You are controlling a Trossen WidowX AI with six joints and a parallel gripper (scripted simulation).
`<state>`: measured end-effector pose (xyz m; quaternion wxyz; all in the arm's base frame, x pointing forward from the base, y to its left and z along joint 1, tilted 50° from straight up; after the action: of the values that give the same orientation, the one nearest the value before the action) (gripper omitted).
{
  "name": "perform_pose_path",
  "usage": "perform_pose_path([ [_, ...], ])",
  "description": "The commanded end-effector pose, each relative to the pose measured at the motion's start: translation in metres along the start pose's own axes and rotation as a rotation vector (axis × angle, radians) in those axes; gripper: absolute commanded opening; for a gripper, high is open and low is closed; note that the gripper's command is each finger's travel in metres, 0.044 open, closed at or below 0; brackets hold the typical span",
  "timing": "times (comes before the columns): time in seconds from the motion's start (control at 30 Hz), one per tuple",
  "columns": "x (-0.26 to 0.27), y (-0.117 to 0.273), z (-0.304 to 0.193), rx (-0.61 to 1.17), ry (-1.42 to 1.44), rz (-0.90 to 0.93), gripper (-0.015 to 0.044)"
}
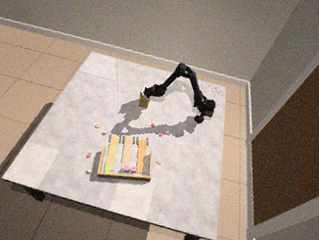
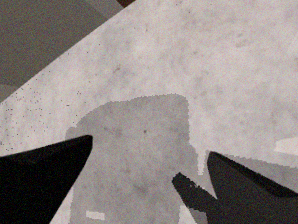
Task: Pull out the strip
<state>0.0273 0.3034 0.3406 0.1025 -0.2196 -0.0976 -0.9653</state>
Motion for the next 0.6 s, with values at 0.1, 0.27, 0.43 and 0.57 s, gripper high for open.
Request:
perform_pose_path([
  [0.1, -0.057, 0.023, 0.013, -0.037, 0.068, -0.195, 0.0400],
  [0.27, -0.114, 0.049, 0.016, -0.056, 0.049, -0.350, 0.0400],
  [0.43, -0.179, 0.094, 0.004, -0.103, -0.053, -0.506, 0.0400],
  [0.57, -0.221, 0.140, -0.012, -0.154, -0.141, -0.624, 0.0400],
])
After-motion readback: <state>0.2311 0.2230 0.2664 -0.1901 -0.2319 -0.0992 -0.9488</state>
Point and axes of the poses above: the point midway between the two fingers, 35 mm back from their tips, its own y axis back along the fingers, its own x axis across the jaws, z = x × y, the point moved 6 cm from there along y, back along the fingers, and after that the axes turned 8 degrees about y, right-handed, at the moved point
